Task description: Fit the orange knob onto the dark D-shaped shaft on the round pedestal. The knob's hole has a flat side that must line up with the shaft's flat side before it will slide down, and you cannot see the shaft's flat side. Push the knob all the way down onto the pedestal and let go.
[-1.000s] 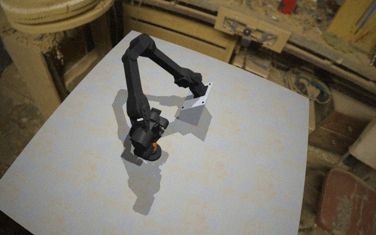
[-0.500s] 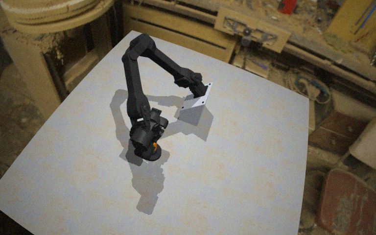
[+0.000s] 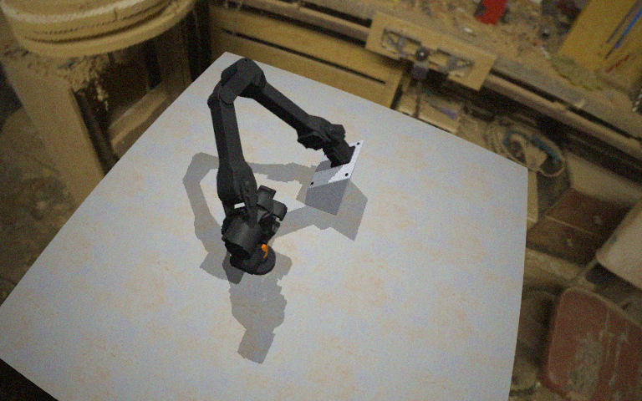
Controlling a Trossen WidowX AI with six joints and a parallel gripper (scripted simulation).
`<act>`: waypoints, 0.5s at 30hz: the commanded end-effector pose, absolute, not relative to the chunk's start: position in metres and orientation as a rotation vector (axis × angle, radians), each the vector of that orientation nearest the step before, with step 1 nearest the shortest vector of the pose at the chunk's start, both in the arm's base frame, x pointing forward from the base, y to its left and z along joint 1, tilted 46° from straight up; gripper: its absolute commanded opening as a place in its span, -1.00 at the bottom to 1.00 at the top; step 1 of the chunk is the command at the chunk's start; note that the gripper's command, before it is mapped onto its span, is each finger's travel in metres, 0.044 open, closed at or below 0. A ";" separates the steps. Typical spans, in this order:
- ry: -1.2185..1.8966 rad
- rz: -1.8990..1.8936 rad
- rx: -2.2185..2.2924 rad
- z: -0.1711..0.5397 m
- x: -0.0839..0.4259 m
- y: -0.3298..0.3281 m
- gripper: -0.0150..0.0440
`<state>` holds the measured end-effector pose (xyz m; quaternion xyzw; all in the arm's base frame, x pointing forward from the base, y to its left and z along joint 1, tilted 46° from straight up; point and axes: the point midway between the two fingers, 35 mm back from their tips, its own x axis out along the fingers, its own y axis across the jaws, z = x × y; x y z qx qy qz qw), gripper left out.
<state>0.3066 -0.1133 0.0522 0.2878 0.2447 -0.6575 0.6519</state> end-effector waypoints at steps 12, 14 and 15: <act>0.511 -1.516 0.701 0.046 0.306 -0.120 -0.49; 0.511 -1.516 0.701 0.046 0.306 -0.120 -0.49; 0.511 -1.516 0.701 0.046 0.306 -0.120 -0.49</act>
